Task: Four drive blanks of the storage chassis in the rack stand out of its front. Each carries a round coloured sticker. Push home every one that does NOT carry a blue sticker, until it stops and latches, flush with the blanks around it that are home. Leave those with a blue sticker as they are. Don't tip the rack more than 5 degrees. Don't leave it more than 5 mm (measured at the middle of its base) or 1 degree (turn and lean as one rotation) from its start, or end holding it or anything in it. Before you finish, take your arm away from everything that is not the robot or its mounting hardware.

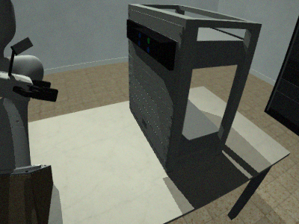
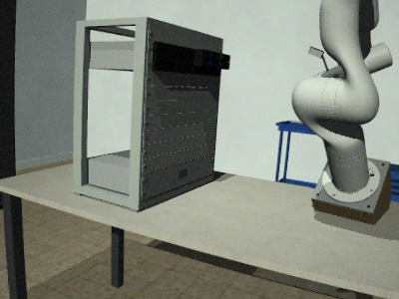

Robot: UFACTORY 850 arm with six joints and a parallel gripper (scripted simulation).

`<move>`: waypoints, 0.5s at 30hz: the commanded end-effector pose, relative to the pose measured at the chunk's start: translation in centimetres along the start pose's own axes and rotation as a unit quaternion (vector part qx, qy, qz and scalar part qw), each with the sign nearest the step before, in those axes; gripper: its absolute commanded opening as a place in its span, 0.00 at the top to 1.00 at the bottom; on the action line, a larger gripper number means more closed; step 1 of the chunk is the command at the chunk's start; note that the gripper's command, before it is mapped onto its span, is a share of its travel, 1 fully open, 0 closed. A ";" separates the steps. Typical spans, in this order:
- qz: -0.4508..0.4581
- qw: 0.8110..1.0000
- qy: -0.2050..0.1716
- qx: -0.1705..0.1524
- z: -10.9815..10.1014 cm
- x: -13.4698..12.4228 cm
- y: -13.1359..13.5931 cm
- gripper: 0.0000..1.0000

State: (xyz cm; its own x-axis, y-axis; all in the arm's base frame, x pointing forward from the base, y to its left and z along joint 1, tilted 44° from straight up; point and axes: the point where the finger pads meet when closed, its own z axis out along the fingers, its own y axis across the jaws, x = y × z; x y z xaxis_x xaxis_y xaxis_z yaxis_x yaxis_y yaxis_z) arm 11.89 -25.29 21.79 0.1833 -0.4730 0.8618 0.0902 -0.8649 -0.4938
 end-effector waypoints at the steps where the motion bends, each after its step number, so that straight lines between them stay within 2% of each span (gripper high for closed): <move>1: -0.077 0.997 0.024 -0.021 1.2 2.0 0.0 0.00; 9: -0.202 0.976 0.054 -0.061 2.9 4.9 -0.2 0.00; 11: -0.202 0.976 0.054 -0.061 2.9 4.9 -0.2 0.00; 15: -0.268 0.957 0.066 -0.086 3.7 6.4 -0.4 0.00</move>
State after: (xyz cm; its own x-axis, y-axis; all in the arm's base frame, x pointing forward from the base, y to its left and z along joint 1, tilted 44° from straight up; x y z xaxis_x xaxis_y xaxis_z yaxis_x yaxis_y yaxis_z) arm 15.71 -26.93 26.02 0.0506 -0.0731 0.9960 0.0098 -0.9972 -0.0737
